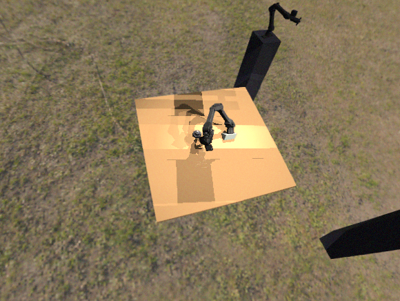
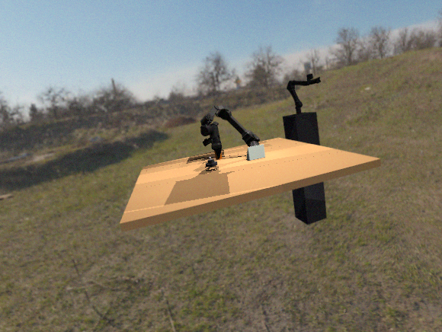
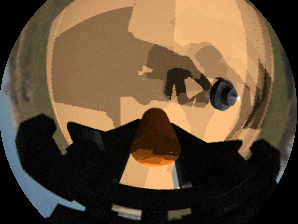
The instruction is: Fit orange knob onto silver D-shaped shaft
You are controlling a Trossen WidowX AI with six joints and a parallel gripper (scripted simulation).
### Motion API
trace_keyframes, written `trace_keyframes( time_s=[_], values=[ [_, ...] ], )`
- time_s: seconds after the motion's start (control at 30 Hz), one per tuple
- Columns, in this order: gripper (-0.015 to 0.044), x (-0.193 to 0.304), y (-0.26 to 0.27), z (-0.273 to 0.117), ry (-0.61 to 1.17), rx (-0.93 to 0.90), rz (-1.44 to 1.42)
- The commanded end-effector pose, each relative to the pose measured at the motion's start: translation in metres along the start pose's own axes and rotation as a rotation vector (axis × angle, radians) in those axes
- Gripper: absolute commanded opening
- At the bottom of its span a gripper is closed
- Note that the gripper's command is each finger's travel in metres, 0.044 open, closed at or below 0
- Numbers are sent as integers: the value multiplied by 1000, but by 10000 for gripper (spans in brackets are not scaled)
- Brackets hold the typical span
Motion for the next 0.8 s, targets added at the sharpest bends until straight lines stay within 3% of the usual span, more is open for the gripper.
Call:
trace_keyframes(
  time_s=[0.0, 0.53, 0.77],
  values=[
    [0, 0, 1, -14, -4, -8, 5],
    [0, -2, 0, -64, 0, -2, 10],
    [0, -7, -11, -64, 0, -6, 9]
  ],
)
Point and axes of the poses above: the point midway between the two fingers, 35 mm back from their tips, its own z axis out along the fingers, its own y axis across the jaws, x = y × z, the point moved 6 cm from there along -z, back along the fingers, and after that the axes turned 8 degrees about -z, right-handed, at the moved point
